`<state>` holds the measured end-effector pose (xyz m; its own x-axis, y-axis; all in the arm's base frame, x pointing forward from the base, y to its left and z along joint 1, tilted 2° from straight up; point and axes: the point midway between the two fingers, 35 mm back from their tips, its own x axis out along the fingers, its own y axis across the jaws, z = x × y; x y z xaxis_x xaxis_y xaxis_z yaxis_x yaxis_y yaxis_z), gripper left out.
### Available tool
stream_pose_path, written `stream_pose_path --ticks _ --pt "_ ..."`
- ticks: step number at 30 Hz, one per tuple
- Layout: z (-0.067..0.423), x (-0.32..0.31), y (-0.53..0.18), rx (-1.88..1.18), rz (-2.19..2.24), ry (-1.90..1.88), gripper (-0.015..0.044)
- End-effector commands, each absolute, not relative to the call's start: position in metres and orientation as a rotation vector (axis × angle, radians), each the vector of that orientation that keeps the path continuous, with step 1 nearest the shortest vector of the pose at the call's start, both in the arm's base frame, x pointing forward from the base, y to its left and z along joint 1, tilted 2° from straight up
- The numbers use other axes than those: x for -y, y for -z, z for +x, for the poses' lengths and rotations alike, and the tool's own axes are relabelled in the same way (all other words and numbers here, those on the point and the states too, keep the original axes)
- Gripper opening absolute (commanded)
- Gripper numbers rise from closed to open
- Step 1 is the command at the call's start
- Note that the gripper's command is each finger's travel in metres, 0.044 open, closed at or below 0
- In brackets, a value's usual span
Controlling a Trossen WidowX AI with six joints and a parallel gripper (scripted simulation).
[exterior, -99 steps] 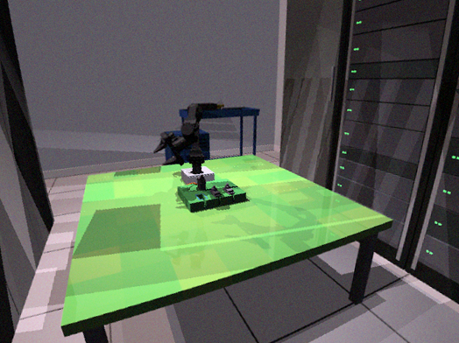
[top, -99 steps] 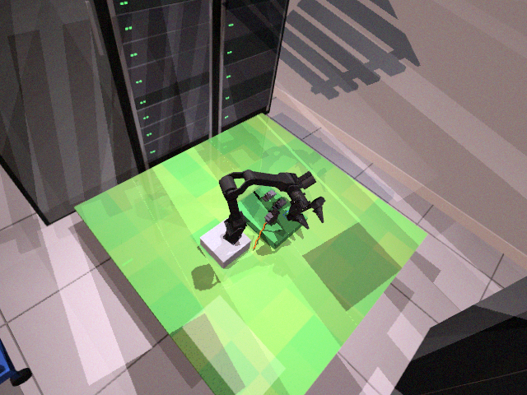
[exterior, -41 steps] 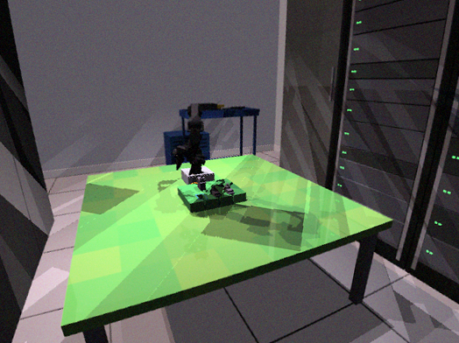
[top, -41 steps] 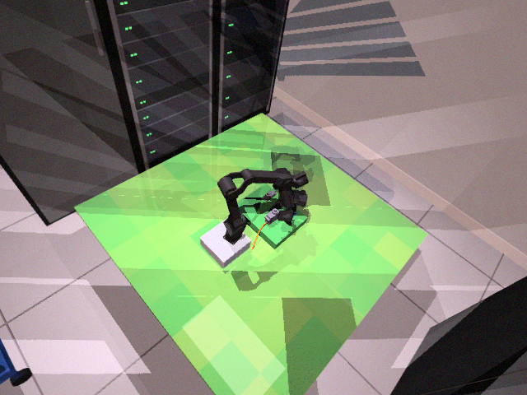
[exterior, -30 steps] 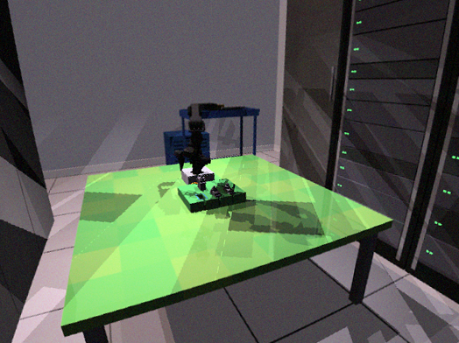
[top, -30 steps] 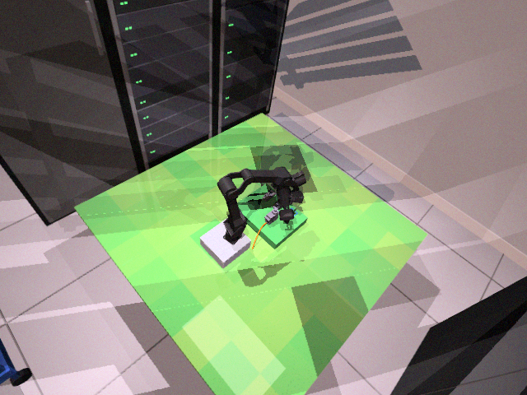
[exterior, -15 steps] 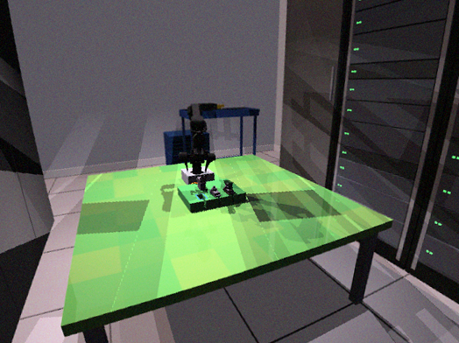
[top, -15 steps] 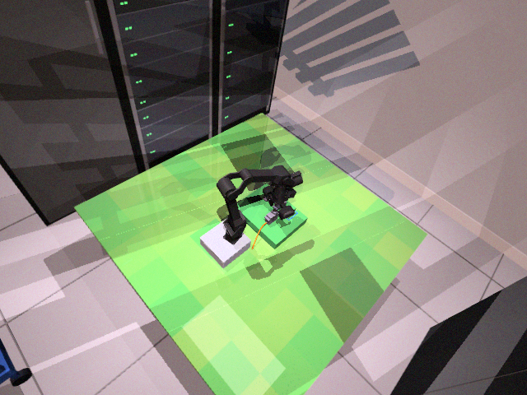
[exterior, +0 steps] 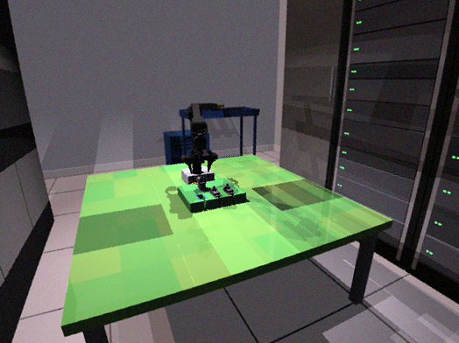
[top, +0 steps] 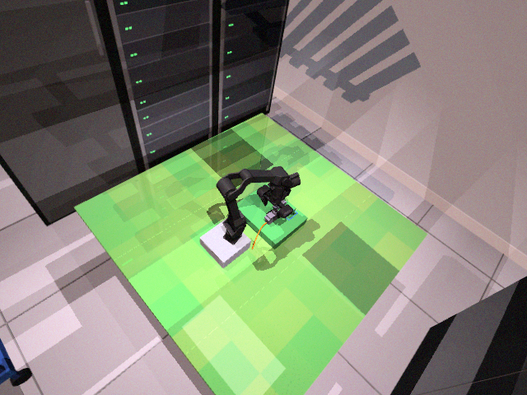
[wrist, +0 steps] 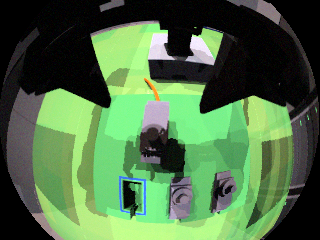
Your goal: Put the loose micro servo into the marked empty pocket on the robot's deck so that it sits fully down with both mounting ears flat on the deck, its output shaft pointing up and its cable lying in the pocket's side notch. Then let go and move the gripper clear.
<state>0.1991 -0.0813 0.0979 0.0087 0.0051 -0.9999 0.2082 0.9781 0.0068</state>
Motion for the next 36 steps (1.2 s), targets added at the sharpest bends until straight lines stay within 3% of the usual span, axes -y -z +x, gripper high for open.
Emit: stream_pose_path --ticks 1,20,31,36 --pt "0.197 0.080 -0.085 -1.566 0.170 0.148 0.0440" --pt "0.197 0.079 -0.062 -1.567 0.170 0.148 0.0440" --pt "0.197 0.079 -0.062 -1.567 0.170 0.148 0.0151" --pt "0.197 0.079 -0.062 -1.567 0.170 0.148 0.0118"
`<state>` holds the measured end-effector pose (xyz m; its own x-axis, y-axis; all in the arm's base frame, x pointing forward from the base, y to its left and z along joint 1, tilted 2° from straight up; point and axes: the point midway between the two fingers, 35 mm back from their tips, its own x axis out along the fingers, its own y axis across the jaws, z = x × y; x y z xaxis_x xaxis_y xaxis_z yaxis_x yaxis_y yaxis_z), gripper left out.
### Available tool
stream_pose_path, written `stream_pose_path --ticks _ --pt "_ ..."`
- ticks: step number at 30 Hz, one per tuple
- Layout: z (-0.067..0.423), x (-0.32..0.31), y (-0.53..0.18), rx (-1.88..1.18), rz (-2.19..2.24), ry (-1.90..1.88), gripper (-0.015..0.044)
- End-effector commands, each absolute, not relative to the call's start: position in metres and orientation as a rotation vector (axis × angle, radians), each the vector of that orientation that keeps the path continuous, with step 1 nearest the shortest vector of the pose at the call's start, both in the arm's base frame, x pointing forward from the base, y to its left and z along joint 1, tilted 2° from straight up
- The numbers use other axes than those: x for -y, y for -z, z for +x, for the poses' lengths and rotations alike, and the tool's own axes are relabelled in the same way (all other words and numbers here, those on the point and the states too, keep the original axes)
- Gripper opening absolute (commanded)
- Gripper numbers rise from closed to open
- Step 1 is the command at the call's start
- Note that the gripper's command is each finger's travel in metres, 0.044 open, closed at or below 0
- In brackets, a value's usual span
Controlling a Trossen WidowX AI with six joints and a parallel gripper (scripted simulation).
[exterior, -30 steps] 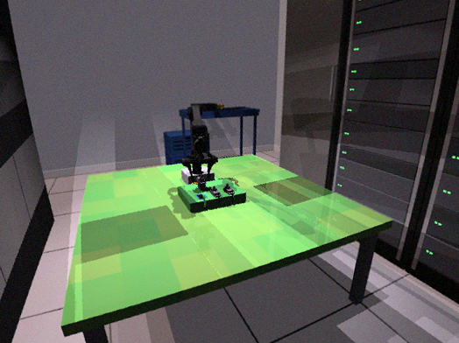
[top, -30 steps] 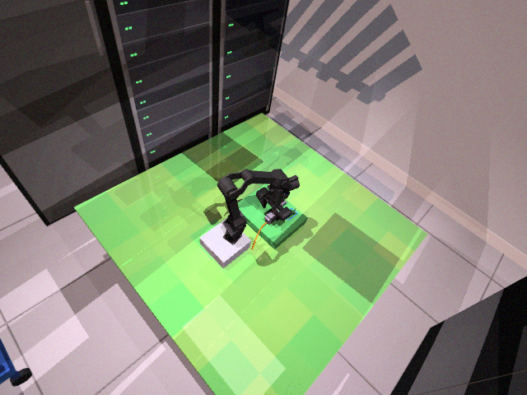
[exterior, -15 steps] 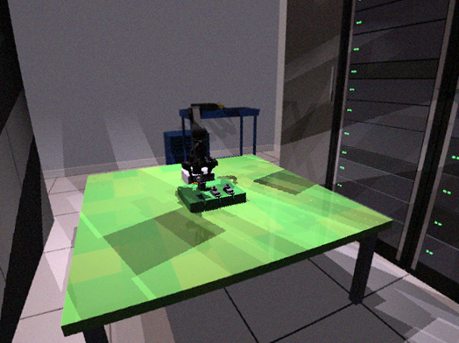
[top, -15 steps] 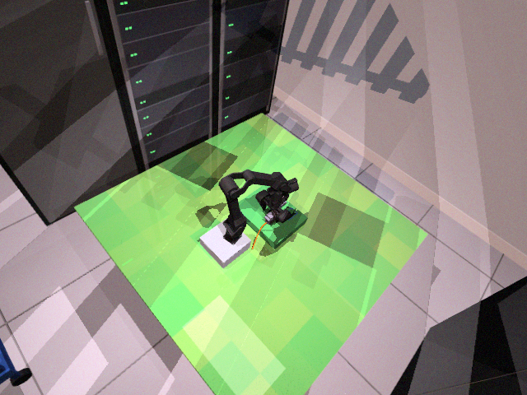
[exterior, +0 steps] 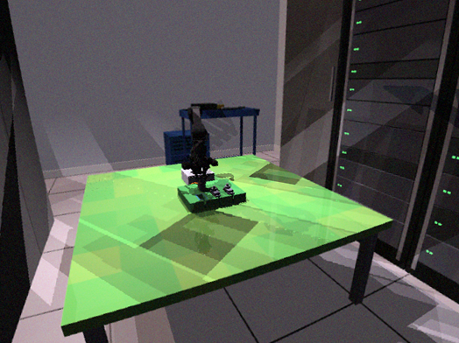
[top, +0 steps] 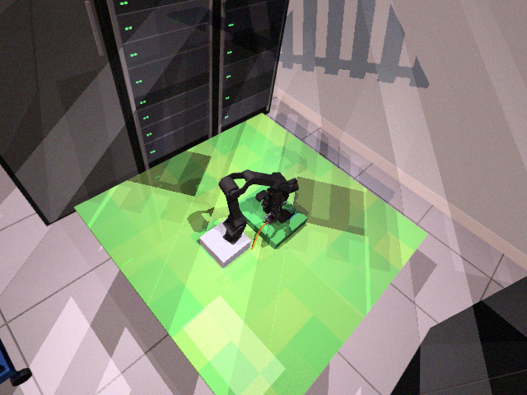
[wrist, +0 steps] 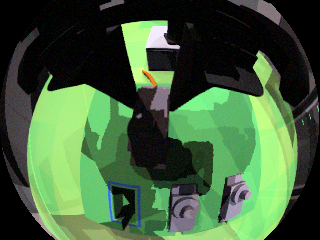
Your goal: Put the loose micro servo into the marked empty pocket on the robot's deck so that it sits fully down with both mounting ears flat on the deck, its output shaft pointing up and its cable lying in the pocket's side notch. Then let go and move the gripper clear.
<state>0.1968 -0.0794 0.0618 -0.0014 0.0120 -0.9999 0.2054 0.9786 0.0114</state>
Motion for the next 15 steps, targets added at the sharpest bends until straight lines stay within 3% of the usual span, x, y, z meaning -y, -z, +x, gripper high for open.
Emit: stream_pose_path --ticks 1,6,15 --pt "0.197 0.079 -0.062 -1.567 0.170 0.148 0.0111" --pt "0.197 0.079 -0.069 -1.566 0.170 0.148 0.0000" --pt "0.191 0.078 -0.092 -1.567 0.170 0.148 0.0000"
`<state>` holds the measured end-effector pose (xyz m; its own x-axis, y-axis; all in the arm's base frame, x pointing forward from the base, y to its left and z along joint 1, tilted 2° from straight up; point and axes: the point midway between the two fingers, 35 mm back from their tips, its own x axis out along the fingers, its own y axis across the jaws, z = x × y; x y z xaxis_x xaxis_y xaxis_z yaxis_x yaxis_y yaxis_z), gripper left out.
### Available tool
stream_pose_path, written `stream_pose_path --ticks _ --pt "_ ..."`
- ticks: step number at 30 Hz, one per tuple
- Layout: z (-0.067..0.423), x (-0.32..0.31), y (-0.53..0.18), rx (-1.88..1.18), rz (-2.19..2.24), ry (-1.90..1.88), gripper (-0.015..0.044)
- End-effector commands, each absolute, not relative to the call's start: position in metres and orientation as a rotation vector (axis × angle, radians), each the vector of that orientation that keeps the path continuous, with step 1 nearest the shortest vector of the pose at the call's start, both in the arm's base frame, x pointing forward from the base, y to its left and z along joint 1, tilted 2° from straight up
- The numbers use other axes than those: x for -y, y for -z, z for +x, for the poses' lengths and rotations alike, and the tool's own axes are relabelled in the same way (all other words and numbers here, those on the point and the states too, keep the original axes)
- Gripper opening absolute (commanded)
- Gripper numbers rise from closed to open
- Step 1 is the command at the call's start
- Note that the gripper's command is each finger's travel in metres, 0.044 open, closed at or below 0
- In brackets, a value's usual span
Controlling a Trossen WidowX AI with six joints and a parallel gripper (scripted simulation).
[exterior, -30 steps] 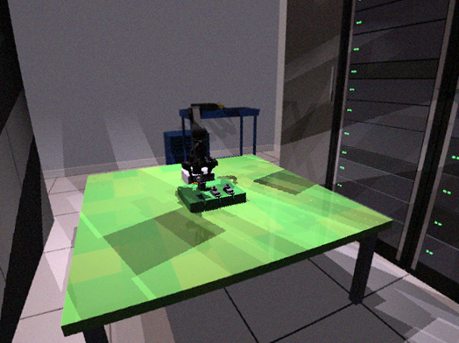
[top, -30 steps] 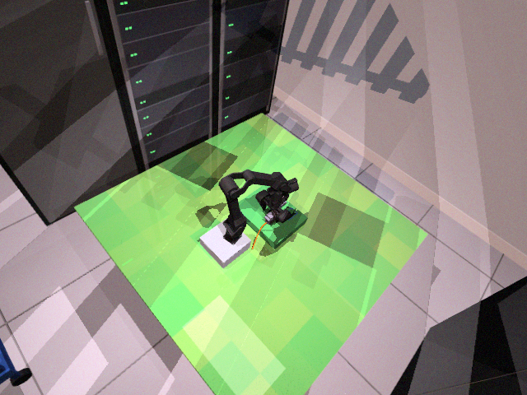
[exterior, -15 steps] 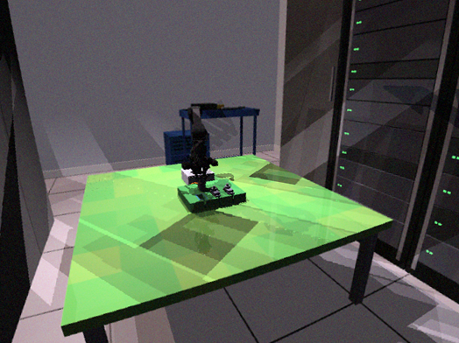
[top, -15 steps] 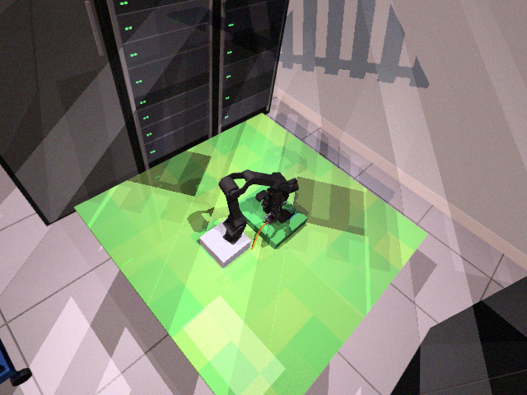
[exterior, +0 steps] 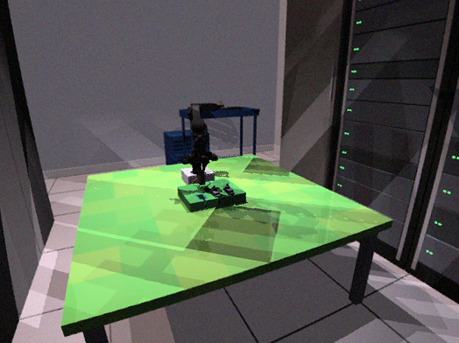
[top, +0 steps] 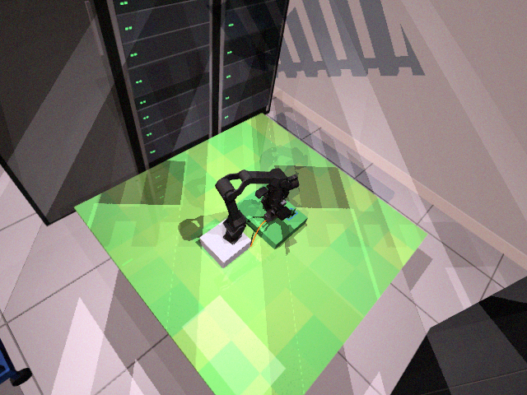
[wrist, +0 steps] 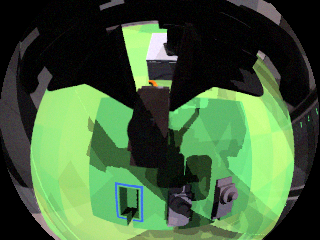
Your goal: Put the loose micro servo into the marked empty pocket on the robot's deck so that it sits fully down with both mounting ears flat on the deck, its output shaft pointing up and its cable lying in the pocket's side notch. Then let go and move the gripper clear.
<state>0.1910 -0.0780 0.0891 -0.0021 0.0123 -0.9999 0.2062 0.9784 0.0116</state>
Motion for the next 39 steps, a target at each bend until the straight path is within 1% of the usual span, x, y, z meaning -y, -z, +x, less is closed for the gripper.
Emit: stream_pose_path --ticks 1,12,26,39 --pt "0.191 0.078 -0.092 -1.567 0.170 0.148 0.0000" --pt "0.219 0.090 -0.092 -1.564 0.169 0.149 0.0000" --pt "0.214 0.122 -0.091 -1.564 0.171 0.156 0.0000" --pt "0.214 0.122 -0.091 -1.521 0.477 0.462 0.0000"
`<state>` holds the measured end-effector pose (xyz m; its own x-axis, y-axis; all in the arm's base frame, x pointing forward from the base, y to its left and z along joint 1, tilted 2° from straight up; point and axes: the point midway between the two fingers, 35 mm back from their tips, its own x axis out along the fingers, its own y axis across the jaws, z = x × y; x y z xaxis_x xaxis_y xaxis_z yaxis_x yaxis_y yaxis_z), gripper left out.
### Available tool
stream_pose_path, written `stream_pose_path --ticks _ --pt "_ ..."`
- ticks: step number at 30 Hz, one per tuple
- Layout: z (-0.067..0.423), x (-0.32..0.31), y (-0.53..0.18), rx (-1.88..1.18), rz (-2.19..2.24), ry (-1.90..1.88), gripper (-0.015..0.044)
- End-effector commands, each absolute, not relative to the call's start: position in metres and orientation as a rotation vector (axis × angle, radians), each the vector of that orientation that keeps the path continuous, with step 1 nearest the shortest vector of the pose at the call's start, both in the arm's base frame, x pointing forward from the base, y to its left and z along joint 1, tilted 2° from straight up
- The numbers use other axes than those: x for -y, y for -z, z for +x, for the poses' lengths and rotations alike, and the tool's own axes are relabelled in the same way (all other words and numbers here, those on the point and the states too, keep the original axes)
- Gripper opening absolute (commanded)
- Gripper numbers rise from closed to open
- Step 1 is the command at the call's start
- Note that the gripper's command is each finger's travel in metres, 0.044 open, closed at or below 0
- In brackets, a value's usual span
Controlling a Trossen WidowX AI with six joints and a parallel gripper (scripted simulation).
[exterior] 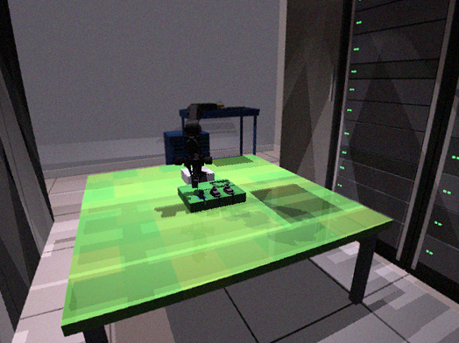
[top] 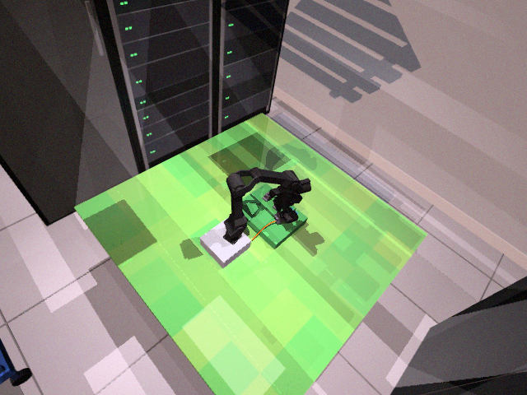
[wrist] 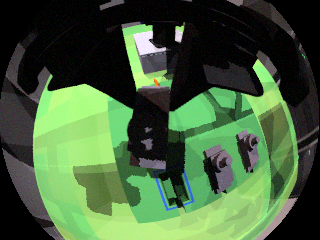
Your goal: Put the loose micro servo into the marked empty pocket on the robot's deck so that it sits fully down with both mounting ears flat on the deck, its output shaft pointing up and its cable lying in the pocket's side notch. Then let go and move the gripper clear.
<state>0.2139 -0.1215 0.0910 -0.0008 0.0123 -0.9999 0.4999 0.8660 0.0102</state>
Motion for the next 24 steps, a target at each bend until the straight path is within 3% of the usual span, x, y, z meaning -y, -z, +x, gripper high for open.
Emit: stream_pose_path --ticks 1,24 --pt "0.2143 0.1220 -0.0914 -1.515 0.504 0.489 0.0000" --pt "0.2143 0.1220 -0.0914 -1.276 1.116 1.102 0.0000"
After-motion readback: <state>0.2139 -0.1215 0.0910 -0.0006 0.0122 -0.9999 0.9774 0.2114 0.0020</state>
